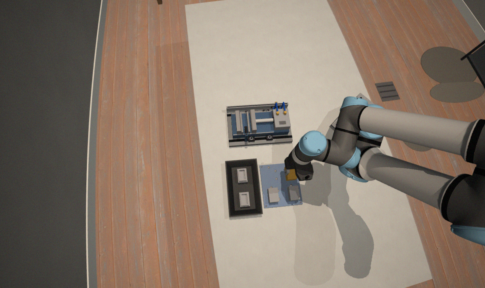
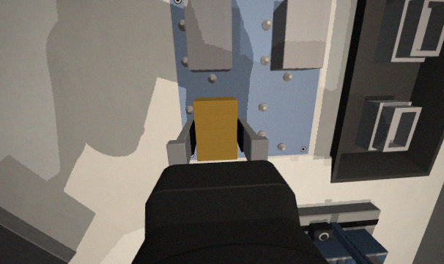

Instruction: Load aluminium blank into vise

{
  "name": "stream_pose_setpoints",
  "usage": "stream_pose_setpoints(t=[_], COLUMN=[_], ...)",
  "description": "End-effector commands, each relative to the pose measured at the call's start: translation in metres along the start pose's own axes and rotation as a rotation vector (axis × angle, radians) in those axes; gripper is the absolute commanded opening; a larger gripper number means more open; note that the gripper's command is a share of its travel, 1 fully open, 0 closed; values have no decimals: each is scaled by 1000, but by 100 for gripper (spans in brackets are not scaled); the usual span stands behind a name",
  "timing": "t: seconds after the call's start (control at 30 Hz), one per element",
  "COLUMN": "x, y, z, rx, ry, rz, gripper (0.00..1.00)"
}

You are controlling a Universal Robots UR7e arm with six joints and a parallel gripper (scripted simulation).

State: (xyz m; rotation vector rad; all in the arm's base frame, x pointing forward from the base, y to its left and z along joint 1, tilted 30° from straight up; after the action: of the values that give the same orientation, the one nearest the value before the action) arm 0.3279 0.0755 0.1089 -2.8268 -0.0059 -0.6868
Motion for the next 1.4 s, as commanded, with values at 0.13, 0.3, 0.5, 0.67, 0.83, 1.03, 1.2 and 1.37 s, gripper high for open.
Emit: stream_pose_setpoints(t=[0.13, 0.3, 0.5, 0.67, 0.83, 1.03, 1.2, 1.37], x=[0, 0, 0, 0, 0, 0, 0, 0], y=[0, 0, 0, 0, 0, 0, 0, 0], z=[1, 3, 5, 8, 10, 12, 13, 13], rx=[0, 0, 0, 0, 0, 0, 0, 0], ry=[1, 1, 1, 1, 1, 1, 1, 1], rz=[0, 0, 0, 0, 0, 0, 0, 0], gripper=[0, 0, 0, 0, 0, 0, 0, 0])
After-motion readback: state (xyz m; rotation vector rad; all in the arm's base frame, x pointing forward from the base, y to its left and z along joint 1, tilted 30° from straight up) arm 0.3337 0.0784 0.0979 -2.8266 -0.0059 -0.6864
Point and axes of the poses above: the point where the finger pads meet when closed, its own z axis out along the fingers, its own x axis across the jaws, y = z × x, the point moved 4 cm from there along -z, back along the fingers, and after that the axes turned 14 degrees about -z, right-handed, at the moved point
